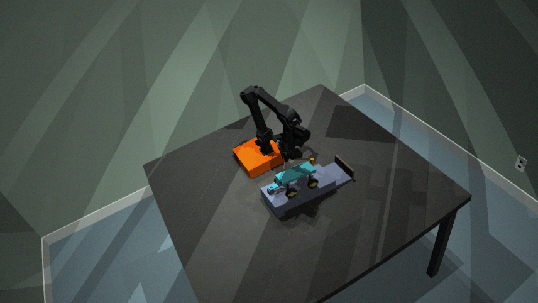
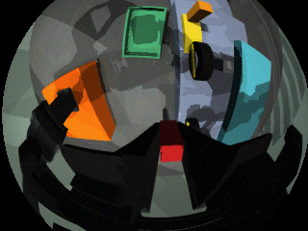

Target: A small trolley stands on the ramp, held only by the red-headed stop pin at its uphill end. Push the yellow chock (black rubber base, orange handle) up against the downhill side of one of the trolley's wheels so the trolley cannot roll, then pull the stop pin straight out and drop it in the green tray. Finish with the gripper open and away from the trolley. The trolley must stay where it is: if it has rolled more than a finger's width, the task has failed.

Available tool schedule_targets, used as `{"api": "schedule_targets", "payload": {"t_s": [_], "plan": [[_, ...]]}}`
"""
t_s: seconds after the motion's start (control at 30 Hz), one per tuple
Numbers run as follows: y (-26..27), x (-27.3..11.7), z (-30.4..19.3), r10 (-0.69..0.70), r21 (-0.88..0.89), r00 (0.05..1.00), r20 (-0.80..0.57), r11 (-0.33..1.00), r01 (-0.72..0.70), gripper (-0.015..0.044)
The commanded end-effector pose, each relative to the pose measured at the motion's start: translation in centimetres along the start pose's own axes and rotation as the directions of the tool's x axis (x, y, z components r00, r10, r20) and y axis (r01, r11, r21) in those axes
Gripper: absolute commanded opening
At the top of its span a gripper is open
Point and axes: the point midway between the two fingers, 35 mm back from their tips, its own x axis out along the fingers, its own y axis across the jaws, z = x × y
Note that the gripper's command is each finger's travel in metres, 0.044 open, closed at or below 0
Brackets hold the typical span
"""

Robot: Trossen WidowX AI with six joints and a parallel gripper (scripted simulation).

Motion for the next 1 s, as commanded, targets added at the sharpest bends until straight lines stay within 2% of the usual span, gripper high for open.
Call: {"api": "schedule_targets", "payload": {"t_s": [0.0, 0.73, 0.97], "plan": [[0.0, -0.2, 1.6, 0.005, 0.000, 1.000, 0.003, 1.000, -0.005, 0.0000], [0.4, -1.6, 10.4, 0.006, 0.000, 1.000, 0.011, 1.000, -0.006, 0.0000], [0.5, -1.6, 10.7, 0.004, -0.040, 1.000, 0.020, 0.999, -0.004, 0.0000]]}}
